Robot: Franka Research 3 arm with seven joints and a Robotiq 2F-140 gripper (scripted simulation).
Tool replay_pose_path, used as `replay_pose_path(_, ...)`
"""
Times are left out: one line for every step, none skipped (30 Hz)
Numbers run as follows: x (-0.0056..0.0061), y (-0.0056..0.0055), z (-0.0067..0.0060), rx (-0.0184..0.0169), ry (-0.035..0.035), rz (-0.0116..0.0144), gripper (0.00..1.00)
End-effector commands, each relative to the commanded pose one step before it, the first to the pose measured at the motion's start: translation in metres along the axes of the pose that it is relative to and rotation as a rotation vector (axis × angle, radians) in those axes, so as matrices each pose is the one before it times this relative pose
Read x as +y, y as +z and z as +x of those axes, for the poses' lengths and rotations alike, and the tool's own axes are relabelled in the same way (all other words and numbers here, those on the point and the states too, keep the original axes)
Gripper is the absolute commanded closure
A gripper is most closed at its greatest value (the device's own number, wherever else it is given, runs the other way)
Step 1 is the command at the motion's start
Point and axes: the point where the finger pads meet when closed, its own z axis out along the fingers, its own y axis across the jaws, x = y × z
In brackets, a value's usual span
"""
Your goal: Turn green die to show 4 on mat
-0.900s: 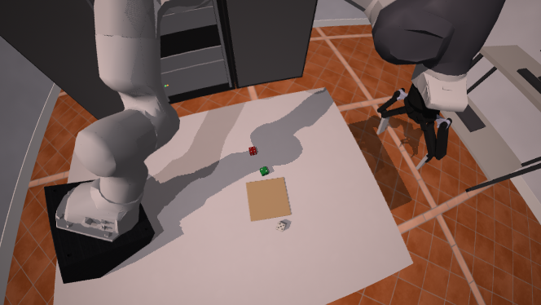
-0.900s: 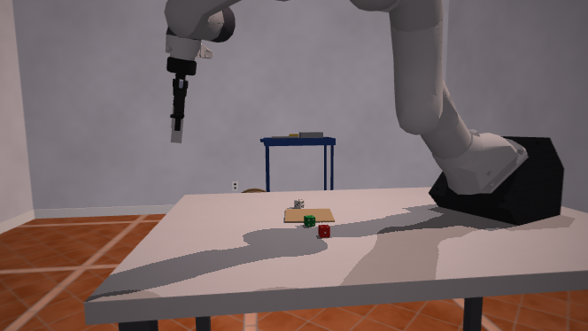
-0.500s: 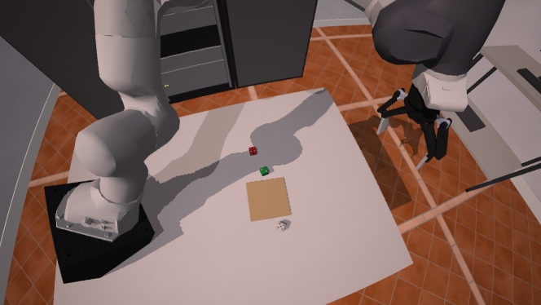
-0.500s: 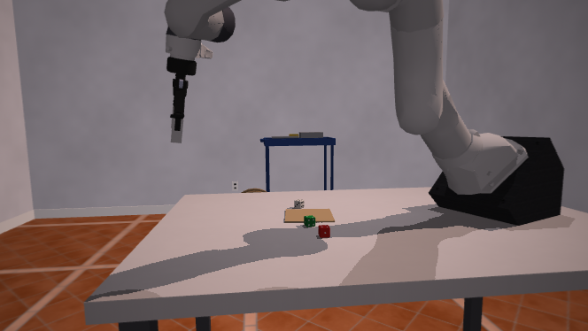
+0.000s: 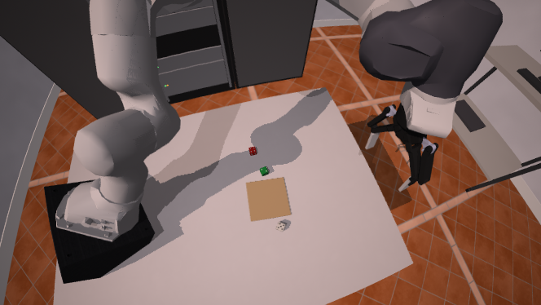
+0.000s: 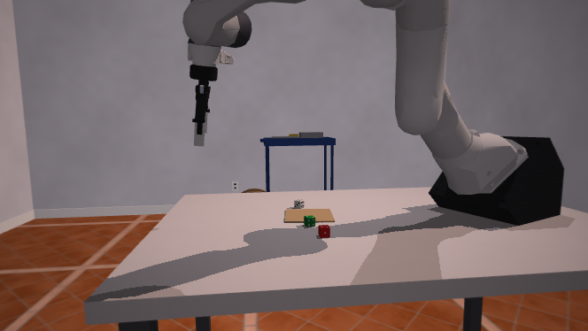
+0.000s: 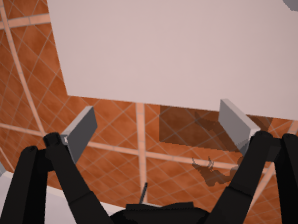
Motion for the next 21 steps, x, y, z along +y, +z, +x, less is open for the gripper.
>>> replay_pose_path(-0.01346, 0.00909, 0.05288, 0.04124, 0.16693, -0.02344, 0.00)
replay_pose_path(-0.00502, 0.00260, 0.01311, 0.00953, 0.03467, -0.00455, 0.00)
replay_pose_path(-0.00026, 0.00013, 0.00064, 0.00046, 0.00171, -0.00023, 0.00)
replay_pose_path(-0.00901, 0.00485, 0.02366, 0.01658, 0.06330, -0.00896, 0.00)
replay_pose_path(-0.00181, 0.00095, 0.00429, 0.00298, 0.01175, -0.00176, 0.00)
replay_pose_path(0.00000, 0.00000, 0.00000, 0.00000, 0.00000, 0.00000, 0.00)
replay_pose_path(0.00000, 0.00000, 0.00000, 0.00000, 0.00000, 0.00000, 0.00)
replay_pose_path(-0.01115, 0.00629, 0.02828, 0.01889, 0.07754, -0.01239, 0.00)
replay_pose_path(-0.00596, 0.00335, 0.01377, 0.00904, 0.03886, -0.00675, 0.00)
replay_pose_path(-0.00448, 0.00254, 0.00998, 0.00648, 0.02855, -0.00520, 0.00)
replay_pose_path(-0.00166, 0.00094, 0.00357, 0.00232, 0.01033, -0.00193, 0.00)
replay_pose_path(-0.00768, 0.00458, 0.01717, 0.01092, 0.04964, -0.00967, 0.00)
replay_pose_path(-0.00416, 0.00249, 0.00883, 0.00560, 0.02599, -0.00533, 0.00)
replay_pose_path(-0.00569, 0.00351, 0.01204, 0.00757, 0.03568, -0.00762, 0.00)
replay_pose_path(-0.00503, 0.00317, 0.01041, 0.00652, 0.03119, -0.00695, 0.00)
replay_pose_path(-0.00074, 0.00046, 0.00147, 0.00092, 0.00445, -0.00101, 0.00)
replay_pose_path(-0.00884, 0.00591, 0.01852, 0.01151, 0.05594, -0.01322, 0.00)
replay_pose_path(-0.00153, 0.00100, 0.00296, 0.00187, 0.00914, -0.00225, 0.00)
replay_pose_path(-0.00777, 0.00541, 0.01567, 0.00981, 0.04828, -0.01227, 0.00)
replay_pose_path(-0.00150, 0.00103, 0.00284, 0.00181, 0.00892, -0.00234, 0.00)
replay_pose_path(-0.00781, 0.00570, 0.01538, 0.00976, 0.04814, -0.01305, 0.00)
